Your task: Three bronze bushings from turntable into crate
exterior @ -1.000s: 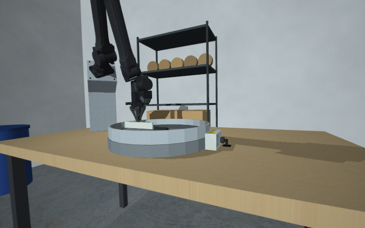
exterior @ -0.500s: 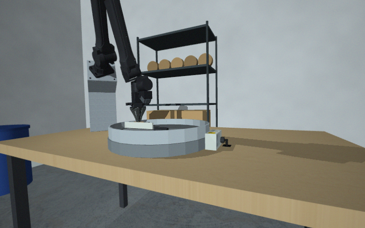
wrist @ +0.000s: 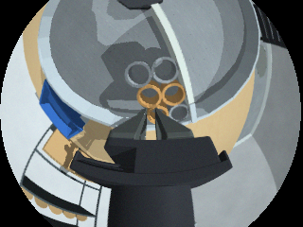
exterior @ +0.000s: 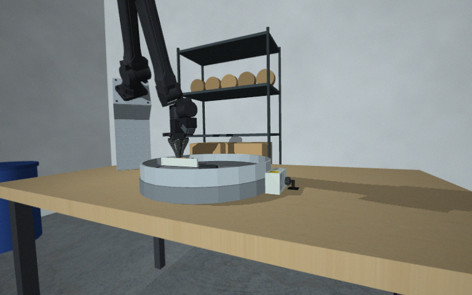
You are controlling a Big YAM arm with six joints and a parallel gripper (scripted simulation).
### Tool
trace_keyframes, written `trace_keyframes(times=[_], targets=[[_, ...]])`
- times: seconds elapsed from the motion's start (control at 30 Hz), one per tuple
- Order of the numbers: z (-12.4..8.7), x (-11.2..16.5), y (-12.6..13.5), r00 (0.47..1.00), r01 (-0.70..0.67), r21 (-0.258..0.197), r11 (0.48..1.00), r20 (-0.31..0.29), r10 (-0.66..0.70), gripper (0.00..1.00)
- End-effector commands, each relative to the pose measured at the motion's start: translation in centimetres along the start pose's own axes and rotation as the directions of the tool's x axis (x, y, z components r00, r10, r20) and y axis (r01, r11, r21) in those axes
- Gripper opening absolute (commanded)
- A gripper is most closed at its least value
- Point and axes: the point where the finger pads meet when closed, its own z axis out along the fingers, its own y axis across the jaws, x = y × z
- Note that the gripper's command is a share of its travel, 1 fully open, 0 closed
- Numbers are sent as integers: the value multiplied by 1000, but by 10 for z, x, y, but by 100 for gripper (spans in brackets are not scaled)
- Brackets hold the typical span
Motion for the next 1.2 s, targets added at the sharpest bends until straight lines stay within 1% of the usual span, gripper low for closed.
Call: trace_keyframes(times=[0.0,0.27,0.5,1.17], targets=[[7,5,0,1000,13,2,1000,-14,-13,12],[7,5,0,1000,13,2,1000,-13,-13,12],[13,3,-3,1000,9,6,1000,-10,-9,12],[14,5,-3,1000,9,6,1000,-15,-9,12]])
